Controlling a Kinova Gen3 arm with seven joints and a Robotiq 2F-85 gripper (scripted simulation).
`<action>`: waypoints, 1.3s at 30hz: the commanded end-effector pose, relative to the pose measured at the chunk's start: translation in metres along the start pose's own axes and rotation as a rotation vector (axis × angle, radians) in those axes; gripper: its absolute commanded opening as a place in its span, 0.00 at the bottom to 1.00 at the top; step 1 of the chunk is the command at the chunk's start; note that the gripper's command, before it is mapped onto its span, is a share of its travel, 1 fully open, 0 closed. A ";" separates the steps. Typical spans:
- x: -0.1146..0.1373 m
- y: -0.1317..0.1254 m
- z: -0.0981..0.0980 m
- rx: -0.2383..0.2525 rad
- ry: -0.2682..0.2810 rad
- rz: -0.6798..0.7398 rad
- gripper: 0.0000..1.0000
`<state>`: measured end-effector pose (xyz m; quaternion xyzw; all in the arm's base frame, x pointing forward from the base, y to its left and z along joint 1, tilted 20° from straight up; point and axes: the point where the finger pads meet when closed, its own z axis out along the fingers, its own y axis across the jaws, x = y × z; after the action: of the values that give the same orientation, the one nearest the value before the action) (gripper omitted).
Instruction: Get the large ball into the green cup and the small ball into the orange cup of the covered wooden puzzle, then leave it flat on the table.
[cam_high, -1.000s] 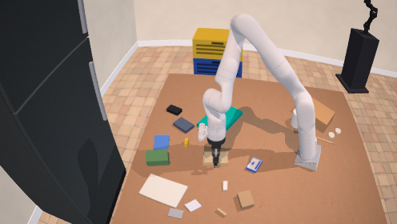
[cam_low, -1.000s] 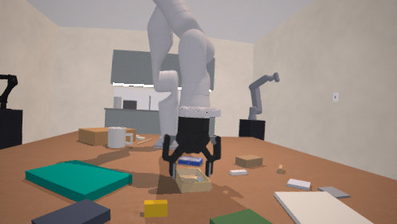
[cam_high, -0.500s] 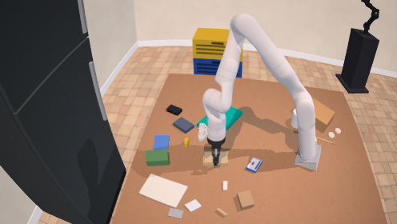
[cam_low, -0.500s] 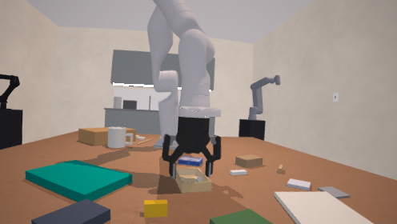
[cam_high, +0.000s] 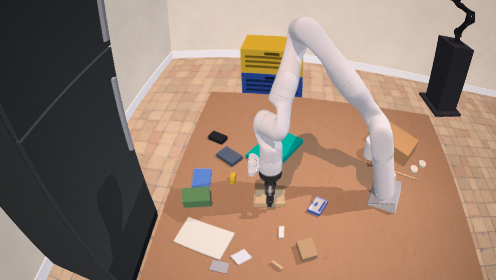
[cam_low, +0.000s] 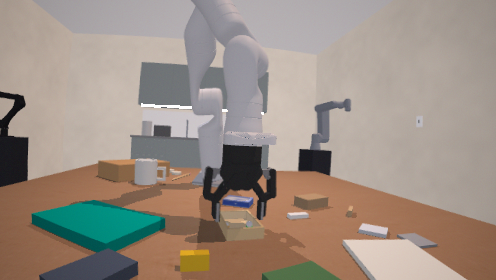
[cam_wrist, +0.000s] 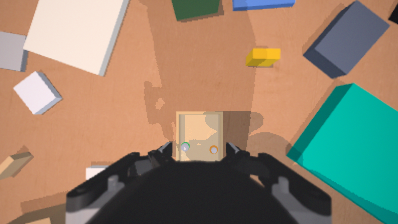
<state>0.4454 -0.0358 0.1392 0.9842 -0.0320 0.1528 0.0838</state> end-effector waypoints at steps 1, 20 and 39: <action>0.001 0.000 -0.004 0.000 0.004 0.001 0.93; 0.001 0.000 -0.053 0.000 0.004 0.001 0.93; 0.001 0.000 -0.078 0.000 0.004 0.001 0.93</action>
<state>0.4227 -0.0224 0.2110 0.9842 -0.0319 0.1528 0.0836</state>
